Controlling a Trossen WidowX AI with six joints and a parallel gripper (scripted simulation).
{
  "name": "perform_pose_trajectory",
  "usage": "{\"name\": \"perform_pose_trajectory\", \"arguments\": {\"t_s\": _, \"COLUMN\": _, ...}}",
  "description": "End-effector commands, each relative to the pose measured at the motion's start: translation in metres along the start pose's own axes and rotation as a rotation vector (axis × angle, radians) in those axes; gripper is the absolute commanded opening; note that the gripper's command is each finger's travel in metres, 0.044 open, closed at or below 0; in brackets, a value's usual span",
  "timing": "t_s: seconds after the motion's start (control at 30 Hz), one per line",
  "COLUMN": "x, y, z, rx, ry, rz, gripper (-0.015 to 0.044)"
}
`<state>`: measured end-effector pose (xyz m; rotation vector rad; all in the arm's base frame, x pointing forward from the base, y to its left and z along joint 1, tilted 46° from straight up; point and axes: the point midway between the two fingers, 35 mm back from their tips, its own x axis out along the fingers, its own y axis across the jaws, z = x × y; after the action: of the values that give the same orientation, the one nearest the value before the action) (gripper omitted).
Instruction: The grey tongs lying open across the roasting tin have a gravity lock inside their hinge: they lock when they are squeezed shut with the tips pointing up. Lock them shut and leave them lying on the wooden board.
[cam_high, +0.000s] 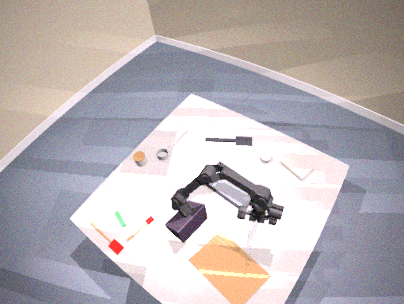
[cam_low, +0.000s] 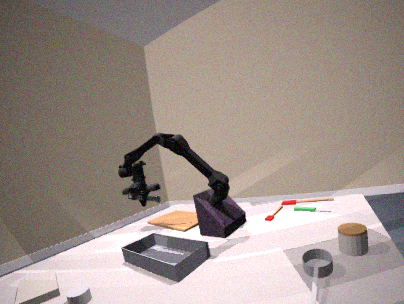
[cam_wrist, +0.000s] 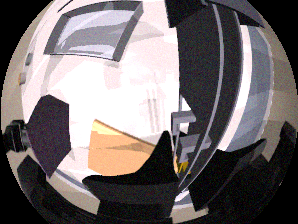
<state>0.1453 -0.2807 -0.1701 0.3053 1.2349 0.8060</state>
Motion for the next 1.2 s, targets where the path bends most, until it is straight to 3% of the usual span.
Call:
{"name": "perform_pose_trajectory", "arguments": {"t_s": 0.0, "x": -0.002, "y": 0.000, "z": -0.009, "rx": 0.147, "ry": 0.004, "rz": -0.007, "gripper": -0.0150}}
{"name": "perform_pose_trajectory", "arguments": {"t_s": 1.17, "x": -0.013, "y": 0.012, "z": -0.077, "rx": 1.493, "ry": -0.003, "rz": -0.032, "gripper": -0.0150}}
